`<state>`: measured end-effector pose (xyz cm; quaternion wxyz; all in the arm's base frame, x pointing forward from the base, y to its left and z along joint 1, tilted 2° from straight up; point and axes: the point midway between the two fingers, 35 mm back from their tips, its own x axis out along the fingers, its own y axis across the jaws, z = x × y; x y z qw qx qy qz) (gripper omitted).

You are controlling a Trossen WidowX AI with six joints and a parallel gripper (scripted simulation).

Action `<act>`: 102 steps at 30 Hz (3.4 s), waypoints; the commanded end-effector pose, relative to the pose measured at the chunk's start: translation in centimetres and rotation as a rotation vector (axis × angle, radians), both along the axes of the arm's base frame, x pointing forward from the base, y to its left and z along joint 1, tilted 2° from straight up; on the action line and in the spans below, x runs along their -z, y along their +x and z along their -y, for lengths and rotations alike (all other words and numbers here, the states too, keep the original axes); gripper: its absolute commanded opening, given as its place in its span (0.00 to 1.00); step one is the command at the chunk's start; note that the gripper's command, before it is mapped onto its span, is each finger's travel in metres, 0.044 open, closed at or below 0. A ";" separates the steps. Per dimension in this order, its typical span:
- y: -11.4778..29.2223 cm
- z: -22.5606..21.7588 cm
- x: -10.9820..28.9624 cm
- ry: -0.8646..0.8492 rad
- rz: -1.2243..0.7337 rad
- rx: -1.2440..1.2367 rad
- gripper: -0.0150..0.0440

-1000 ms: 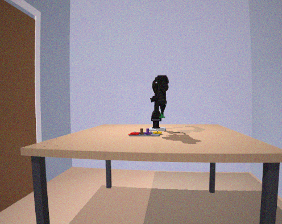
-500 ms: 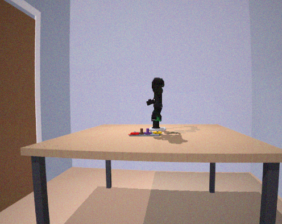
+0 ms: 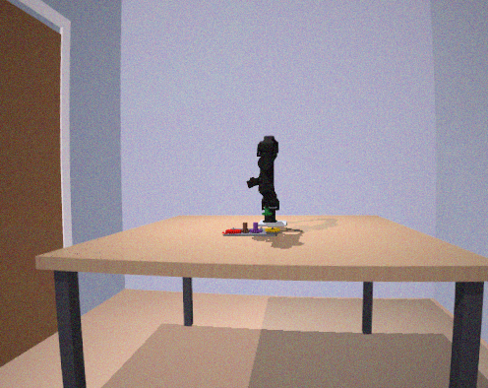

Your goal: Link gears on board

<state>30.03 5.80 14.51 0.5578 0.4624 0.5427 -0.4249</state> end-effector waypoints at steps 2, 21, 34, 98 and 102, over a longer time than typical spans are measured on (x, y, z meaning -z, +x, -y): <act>-0.1 0.9 0.6 0.003 0.007 -0.004 0.25; -0.2 2.7 2.0 -0.001 0.008 -0.064 0.25; -0.2 2.7 2.0 -0.021 0.019 -0.433 0.25; 0.0 2.6 6.2 -0.042 0.030 -0.827 0.25; 0.0 2.6 6.2 -0.042 0.030 -0.822 0.25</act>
